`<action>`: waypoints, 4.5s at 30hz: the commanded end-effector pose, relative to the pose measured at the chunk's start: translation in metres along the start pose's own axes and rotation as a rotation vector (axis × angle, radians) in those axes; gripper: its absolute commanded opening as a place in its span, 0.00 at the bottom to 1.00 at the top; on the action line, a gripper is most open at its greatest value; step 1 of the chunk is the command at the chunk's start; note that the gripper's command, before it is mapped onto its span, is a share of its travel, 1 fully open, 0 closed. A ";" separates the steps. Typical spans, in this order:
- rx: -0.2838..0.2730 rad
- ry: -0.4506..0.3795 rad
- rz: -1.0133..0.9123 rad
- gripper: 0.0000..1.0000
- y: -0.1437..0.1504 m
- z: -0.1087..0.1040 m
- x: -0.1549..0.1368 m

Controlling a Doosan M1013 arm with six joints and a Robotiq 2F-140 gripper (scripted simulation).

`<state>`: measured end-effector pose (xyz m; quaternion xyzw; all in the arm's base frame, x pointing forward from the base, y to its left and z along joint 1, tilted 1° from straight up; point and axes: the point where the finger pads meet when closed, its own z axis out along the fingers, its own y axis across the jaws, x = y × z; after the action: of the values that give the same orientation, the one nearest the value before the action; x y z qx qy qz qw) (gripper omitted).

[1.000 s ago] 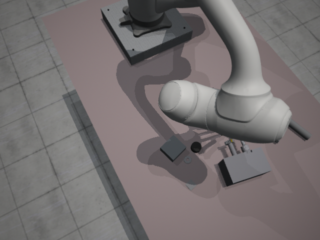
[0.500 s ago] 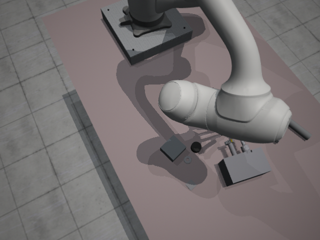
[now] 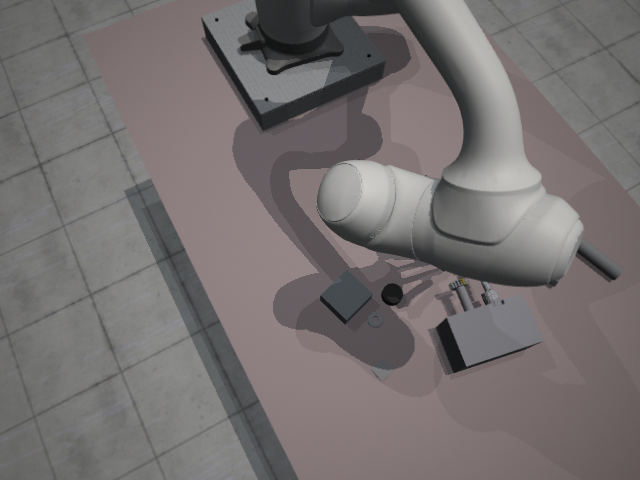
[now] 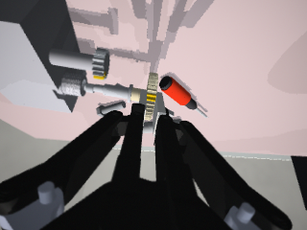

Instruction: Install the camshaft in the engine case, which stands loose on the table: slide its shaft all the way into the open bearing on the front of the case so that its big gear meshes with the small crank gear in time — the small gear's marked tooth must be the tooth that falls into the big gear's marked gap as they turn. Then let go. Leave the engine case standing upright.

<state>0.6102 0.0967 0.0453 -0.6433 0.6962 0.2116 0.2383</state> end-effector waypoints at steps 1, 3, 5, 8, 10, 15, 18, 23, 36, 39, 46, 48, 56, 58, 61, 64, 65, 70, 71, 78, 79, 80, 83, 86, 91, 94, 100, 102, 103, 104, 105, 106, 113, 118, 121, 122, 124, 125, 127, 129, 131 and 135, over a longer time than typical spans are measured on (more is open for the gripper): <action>0.000 0.000 0.000 0.05 0.000 0.000 0.000; 0.000 0.000 0.000 0.05 0.000 0.000 0.000; 0.000 0.000 0.000 0.05 0.000 0.000 0.000; 0.000 0.000 0.000 0.05 -0.001 0.000 0.000; 0.000 0.000 0.000 0.05 -0.002 0.000 0.000; 0.000 0.000 0.000 0.05 -0.003 0.000 0.000; 0.000 0.000 0.000 0.05 -0.004 0.000 0.000; 0.000 0.000 0.000 0.05 -0.007 0.000 0.000; 0.000 0.000 0.000 0.05 -0.012 0.000 0.000; 0.000 0.000 0.000 0.05 -0.013 0.000 0.000; 0.000 0.000 0.000 0.05 -0.013 0.000 0.000; 0.000 0.000 0.000 0.05 -0.013 0.000 0.000; 0.000 0.000 0.000 0.05 -0.013 0.000 0.000; 0.000 0.000 0.000 0.05 -0.013 0.000 0.000; 0.000 0.000 0.000 0.05 -0.013 0.000 0.000; 0.000 0.000 0.000 0.05 -0.013 0.000 0.000; 0.000 0.000 0.000 0.05 -0.013 0.000 0.000; 0.000 0.000 0.000 0.05 -0.013 0.000 0.000; 0.000 0.000 0.000 0.05 -0.013 0.000 0.000; 0.000 0.000 0.000 0.05 -0.013 0.000 0.000; 0.000 0.000 0.000 0.05 -0.013 0.000 0.000; 0.000 0.000 0.000 0.05 -0.013 0.000 0.000; 0.000 0.000 0.000 0.05 -0.013 0.000 0.000; 0.000 0.000 0.000 0.05 -0.013 0.000 0.000; 0.000 0.000 0.000 0.05 -0.014 0.000 0.000; 0.000 0.000 0.000 0.05 -0.014 0.000 0.000; 0.000 0.000 0.000 0.05 -0.016 0.000 0.000; 0.000 0.000 0.000 0.05 -0.017 0.000 0.000; 0.000 0.000 0.000 0.05 -0.017 0.000 0.000; 0.000 0.000 0.000 0.05 -0.018 0.000 0.000; 0.000 0.000 0.000 0.05 -0.018 0.000 0.000; 0.000 0.000 0.000 0.05 -0.019 0.000 0.000; 0.000 0.000 0.000 0.05 -0.022 0.000 0.000; 0.000 0.000 0.000 0.05 -0.024 0.000 0.000; 0.000 0.000 0.000 0.05 -0.025 0.000 0.000; 0.000 0.000 0.000 0.05 -0.025 0.000 0.000; 0.000 0.000 0.000 0.05 -0.025 0.000 0.000; 0.000 0.000 0.000 0.05 -0.026 0.000 0.000; 0.000 0.000 0.000 0.05 -0.026 0.000 0.000; 0.000 0.000 0.000 0.05 -0.026 0.000 0.000; 0.000 0.000 0.000 0.05 -0.026 0.000 0.000; 0.000 0.000 0.000 0.05 -0.026 0.000 0.000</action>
<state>0.6361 0.0946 0.0456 -0.6433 0.6962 0.2116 0.2383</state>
